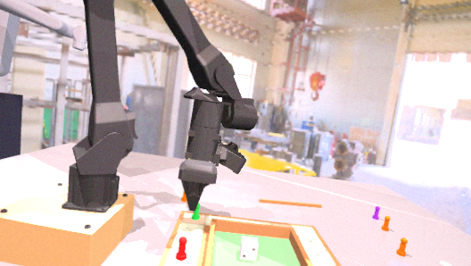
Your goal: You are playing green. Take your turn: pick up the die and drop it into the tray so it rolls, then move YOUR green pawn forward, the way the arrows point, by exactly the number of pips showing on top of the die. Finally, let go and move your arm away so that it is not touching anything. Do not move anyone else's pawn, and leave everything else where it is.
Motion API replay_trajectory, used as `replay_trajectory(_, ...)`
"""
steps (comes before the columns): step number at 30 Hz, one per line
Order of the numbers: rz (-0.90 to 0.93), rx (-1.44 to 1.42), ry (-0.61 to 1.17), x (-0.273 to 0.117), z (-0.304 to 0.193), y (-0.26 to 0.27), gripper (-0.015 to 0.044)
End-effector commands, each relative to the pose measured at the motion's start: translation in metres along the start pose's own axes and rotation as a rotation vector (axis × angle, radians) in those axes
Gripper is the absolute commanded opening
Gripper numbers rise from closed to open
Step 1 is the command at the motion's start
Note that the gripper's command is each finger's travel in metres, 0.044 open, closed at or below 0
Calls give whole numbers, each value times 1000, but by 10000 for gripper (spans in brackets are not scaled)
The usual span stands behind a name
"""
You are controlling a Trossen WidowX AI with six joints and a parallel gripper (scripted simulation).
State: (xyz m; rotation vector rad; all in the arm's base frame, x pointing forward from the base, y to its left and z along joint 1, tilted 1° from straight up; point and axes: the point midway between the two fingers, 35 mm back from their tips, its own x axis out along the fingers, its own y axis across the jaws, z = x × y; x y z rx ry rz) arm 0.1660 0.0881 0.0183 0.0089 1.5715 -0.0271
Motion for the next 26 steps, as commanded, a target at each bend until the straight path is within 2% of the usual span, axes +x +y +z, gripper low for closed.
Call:
replay_trajectory(1, 13, 4, -27, -30, 4, 2, 394)
replay_trajectory(3, 13, 4, -27, -30, 4, 2, 440)
replay_trajectory(7, 12, 16, -27, -39, 10, -11, 440)
replay_trajectory(18, 4, 102, -28, -107, 5, -109, 440)
replay_trajectory(26, 1, 112, -28, -105, 6, -108, 440)
